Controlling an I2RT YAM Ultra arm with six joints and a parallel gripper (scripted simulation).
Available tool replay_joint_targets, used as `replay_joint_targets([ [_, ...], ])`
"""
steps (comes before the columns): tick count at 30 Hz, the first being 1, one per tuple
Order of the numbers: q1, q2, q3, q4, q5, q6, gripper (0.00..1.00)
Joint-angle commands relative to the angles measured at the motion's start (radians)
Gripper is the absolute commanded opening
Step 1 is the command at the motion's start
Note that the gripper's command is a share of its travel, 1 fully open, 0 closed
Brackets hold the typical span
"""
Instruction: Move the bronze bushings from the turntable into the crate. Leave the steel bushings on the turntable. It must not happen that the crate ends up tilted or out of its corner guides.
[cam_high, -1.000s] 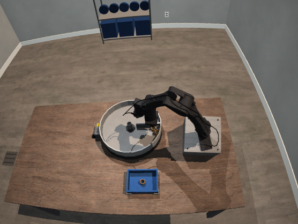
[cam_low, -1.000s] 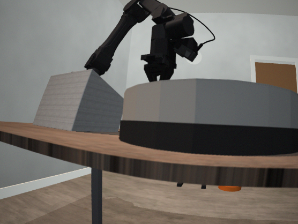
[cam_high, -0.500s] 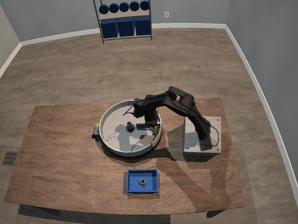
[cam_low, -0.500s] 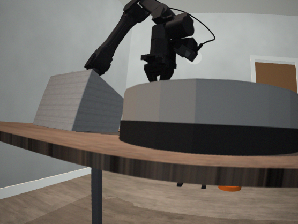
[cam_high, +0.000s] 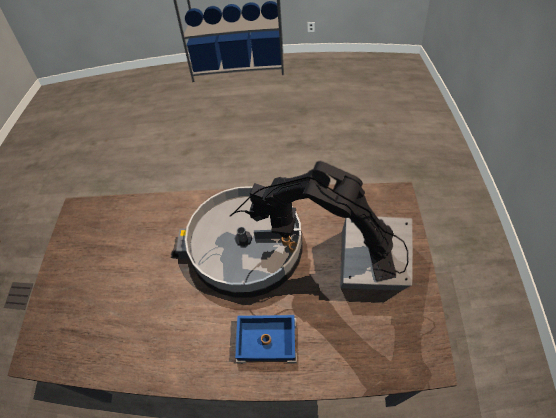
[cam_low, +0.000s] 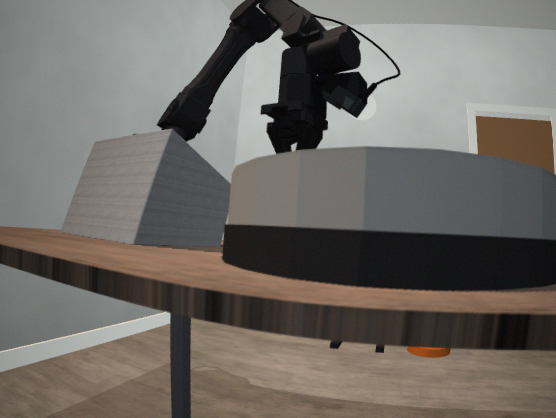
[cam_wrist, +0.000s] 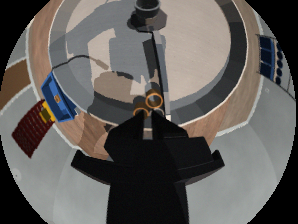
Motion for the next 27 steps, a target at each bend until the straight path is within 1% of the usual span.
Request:
replay_joint_targets([
  [1,0.003,0.019,0.007,0.027,-0.007,0.011,0.13],
  [3,0.011,0.024,-0.023,0.037,-0.007,0.013,0.13],
  [11,0.020,0.053,-0.044,0.090,-0.010,0.025,0.13],
  [17,0.025,0.066,-0.049,0.110,-0.011,0.030,0.13],
  [18,0.018,0.069,-0.017,0.116,-0.010,0.031,0.13],
  [22,0.025,0.073,-0.034,0.123,-0.010,0.033,0.13],
  [27,0.026,0.074,-0.036,0.124,-0.010,0.032,0.13],
])
